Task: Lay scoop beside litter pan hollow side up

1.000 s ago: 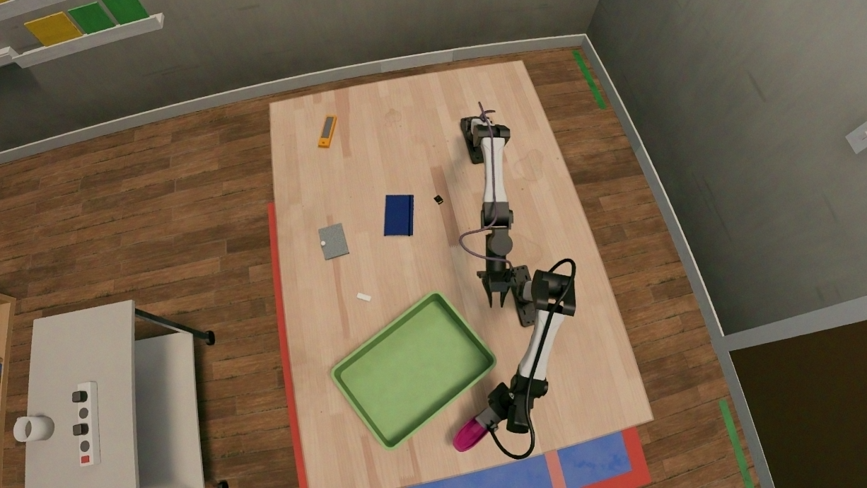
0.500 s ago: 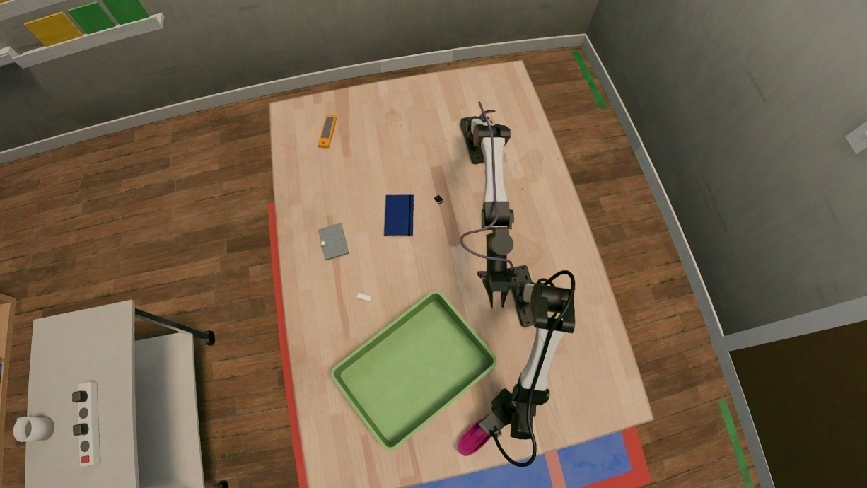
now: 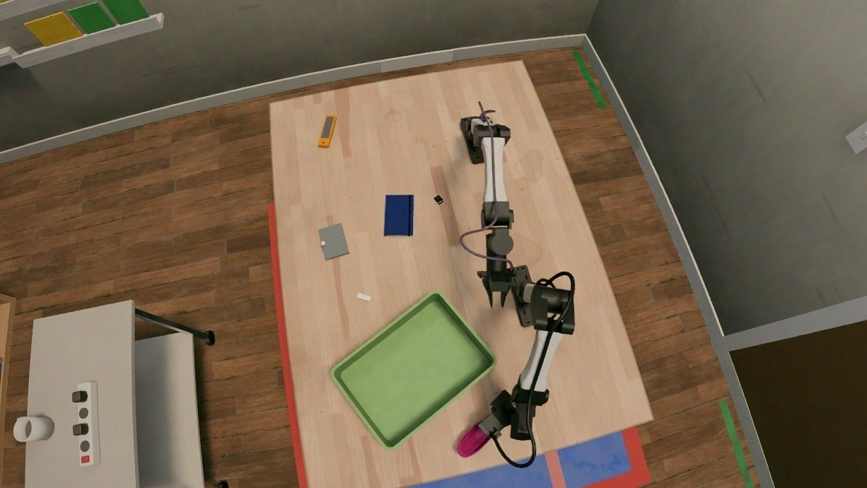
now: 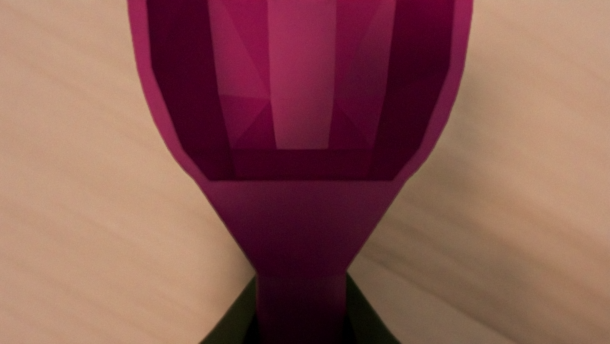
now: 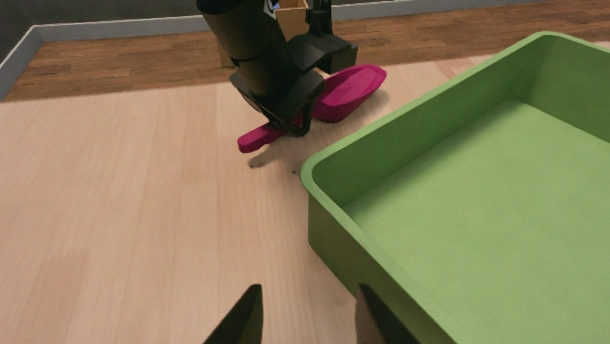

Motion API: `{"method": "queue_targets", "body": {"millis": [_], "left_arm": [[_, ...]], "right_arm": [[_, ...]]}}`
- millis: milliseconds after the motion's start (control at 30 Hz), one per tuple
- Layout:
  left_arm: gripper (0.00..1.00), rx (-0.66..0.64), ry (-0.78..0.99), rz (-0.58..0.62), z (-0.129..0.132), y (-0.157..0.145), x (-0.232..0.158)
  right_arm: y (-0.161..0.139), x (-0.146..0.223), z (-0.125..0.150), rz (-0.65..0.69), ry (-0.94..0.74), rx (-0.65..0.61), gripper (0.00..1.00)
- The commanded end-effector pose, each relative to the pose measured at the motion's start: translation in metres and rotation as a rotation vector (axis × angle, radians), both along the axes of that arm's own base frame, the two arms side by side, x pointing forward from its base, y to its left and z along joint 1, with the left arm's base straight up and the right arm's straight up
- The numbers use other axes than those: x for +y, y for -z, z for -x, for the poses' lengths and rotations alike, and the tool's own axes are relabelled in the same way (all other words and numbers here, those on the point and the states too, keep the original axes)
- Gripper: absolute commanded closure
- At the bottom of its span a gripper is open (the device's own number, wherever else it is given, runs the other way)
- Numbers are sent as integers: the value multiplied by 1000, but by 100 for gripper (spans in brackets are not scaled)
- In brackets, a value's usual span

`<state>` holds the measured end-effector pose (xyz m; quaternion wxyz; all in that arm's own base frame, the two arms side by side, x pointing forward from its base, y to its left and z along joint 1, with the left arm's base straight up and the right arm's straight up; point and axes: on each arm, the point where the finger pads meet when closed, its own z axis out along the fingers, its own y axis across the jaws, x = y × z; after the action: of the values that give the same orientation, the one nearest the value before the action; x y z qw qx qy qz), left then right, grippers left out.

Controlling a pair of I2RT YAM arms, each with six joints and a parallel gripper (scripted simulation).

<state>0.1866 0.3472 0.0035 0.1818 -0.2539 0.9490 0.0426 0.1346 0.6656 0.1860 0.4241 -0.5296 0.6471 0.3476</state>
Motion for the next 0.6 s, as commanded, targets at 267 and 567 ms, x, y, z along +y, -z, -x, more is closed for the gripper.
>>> {"method": "queue_targets", "body": {"millis": [267,567], "left_arm": [[21,-21,10,-12,-4,-5,4],[0,-45,12,-64,-2,-47,6]], "right_arm": [[-25,3,-3,-55,5,-10,70],[-25,3,-3,-55,5,-10,70]]}}
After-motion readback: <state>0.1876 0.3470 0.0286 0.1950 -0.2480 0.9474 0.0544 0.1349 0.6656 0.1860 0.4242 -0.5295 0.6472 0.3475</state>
